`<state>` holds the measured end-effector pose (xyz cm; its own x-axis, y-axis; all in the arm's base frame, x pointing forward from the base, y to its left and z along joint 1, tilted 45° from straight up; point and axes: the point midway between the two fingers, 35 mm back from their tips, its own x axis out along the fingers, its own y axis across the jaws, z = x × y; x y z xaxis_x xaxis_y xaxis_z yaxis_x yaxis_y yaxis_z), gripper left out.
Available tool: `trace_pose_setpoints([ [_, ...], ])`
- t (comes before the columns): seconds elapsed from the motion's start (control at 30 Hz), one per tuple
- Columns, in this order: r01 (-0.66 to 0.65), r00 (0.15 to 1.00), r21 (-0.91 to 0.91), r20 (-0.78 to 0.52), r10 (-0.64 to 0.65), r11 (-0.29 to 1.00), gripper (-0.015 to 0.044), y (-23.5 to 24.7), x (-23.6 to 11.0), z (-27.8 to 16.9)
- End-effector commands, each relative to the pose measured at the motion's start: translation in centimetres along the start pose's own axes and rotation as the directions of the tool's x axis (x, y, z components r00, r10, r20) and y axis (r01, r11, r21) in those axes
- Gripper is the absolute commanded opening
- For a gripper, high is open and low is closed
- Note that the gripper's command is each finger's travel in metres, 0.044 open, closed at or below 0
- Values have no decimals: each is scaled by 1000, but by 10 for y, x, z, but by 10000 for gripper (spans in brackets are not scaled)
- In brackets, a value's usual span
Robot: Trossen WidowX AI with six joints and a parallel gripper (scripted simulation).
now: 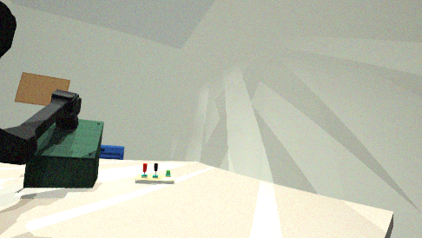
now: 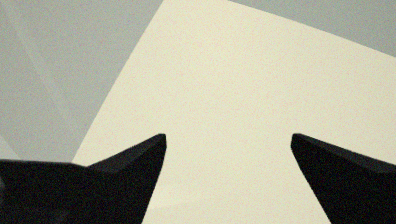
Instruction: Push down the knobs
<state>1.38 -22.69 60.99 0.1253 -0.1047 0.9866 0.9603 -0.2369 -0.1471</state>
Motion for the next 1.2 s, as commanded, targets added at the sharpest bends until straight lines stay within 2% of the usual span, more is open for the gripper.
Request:
trace_pose_setpoints([
  [0.0,0,1000,-4,3,0,1000,374,-1,0,1],
  [0.47,88,967,-332,255,-1,939,6,-34,13,106],
  [0.77,195,907,-517,419,47,834,0,-40,10,181],
  [0.93,242,884,-605,459,84,758,0,-37,5,197],
  [1.17,351,818,-688,556,150,636,0,-31,-5,250],
])
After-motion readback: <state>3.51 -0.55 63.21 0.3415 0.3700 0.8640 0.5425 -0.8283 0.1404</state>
